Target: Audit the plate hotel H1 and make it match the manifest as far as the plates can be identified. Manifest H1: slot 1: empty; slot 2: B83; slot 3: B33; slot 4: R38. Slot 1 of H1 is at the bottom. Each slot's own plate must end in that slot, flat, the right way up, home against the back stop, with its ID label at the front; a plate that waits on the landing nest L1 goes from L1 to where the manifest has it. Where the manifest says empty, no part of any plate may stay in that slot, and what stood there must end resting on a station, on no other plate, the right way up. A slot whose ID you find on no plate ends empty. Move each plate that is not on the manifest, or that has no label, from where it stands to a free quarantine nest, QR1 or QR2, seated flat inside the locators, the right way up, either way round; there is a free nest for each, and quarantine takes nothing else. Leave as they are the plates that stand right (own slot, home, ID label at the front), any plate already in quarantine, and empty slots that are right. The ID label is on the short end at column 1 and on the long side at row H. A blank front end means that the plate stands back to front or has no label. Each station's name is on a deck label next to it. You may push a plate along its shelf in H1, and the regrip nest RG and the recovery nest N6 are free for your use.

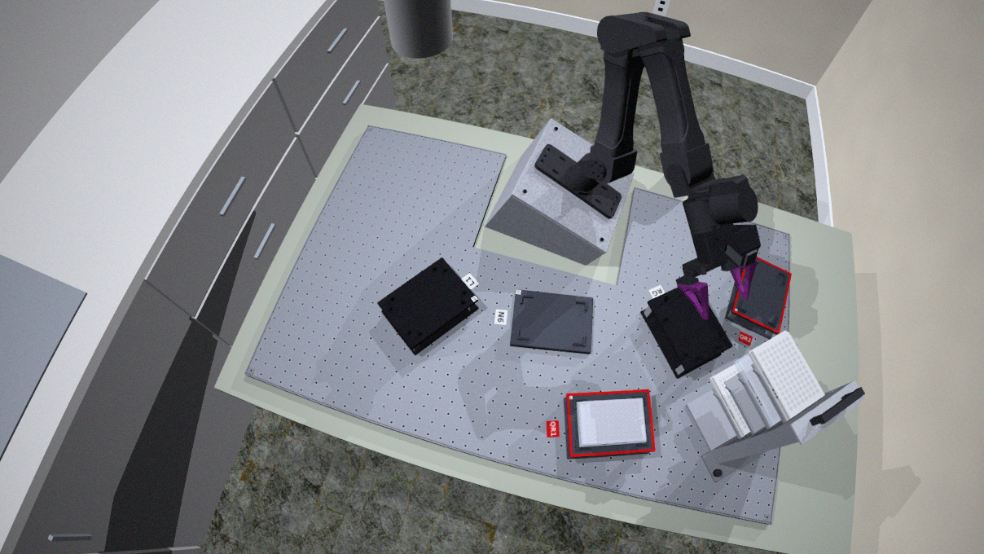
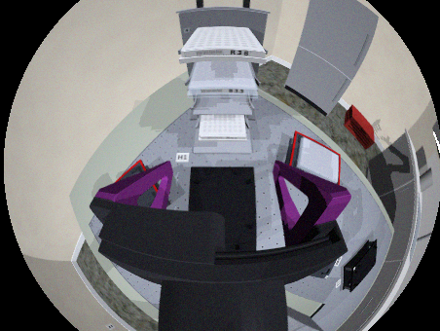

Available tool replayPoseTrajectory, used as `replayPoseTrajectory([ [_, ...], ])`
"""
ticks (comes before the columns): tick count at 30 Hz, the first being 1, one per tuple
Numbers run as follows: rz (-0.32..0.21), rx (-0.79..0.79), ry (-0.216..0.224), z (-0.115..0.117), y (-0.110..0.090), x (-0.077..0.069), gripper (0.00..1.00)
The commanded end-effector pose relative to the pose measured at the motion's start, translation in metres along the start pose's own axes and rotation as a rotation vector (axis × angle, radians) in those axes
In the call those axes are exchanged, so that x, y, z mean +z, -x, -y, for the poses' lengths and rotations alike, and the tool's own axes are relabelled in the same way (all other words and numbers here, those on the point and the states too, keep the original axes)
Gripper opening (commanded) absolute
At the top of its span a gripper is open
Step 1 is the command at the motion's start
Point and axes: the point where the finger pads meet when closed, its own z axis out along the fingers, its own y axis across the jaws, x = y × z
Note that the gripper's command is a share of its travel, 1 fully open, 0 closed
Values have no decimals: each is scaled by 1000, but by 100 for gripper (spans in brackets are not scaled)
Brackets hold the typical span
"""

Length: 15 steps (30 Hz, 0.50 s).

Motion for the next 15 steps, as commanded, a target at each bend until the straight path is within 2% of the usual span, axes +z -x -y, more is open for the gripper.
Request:
replayPoseTrajectory([
  [1,39,10,-3,-1,3,4,100],
  [4,38,10,-2,-1,2,5,100],
  [5,83,15,-4,-2,22,5,100],
  [7,39,10,-5,0,-2,8,100],
  [8,38,9,-2,-1,-4,8,100],
  [10,83,16,-5,-1,19,11,100],
  [15,85,15,-10,1,22,19,100],
])
